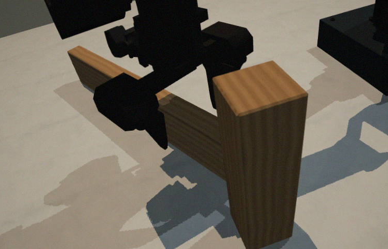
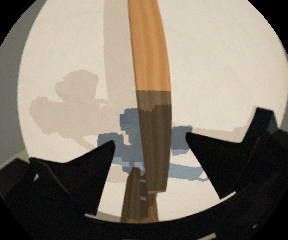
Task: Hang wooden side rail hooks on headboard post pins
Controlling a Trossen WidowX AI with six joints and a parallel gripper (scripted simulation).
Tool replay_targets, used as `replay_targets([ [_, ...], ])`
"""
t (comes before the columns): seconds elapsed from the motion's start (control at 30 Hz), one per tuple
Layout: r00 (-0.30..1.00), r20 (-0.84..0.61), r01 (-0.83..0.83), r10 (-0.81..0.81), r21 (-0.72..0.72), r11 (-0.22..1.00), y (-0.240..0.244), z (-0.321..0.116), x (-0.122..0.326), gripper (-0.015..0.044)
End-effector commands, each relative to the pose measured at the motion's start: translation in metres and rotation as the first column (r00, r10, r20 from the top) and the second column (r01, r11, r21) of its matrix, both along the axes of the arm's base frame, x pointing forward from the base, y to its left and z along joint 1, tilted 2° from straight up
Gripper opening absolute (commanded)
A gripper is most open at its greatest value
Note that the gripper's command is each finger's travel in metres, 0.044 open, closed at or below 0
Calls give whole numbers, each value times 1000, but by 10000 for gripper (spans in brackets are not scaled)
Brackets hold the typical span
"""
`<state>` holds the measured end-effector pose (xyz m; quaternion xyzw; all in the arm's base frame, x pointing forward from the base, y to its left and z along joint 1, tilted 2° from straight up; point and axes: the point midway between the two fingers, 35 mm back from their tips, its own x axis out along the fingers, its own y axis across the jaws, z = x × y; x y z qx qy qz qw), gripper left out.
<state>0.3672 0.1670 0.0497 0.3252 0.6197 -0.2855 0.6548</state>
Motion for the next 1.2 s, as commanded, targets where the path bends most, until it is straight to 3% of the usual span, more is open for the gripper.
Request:
replay_targets([
  [0.0, 1000, -11, 5, -5, -12, 1000, -2, -12, -1, 440],
  [0.63, 1000, -11, 5, -6, -12, 1000, -2, -31, -1, 440],
  [1.03, 1000, -11, 5, -6, -12, 1000, -2, -31, -1, 125],
  [1.17, 1000, -11, 5, -6, -12, 1000, -2, -31, -1, 98],
])
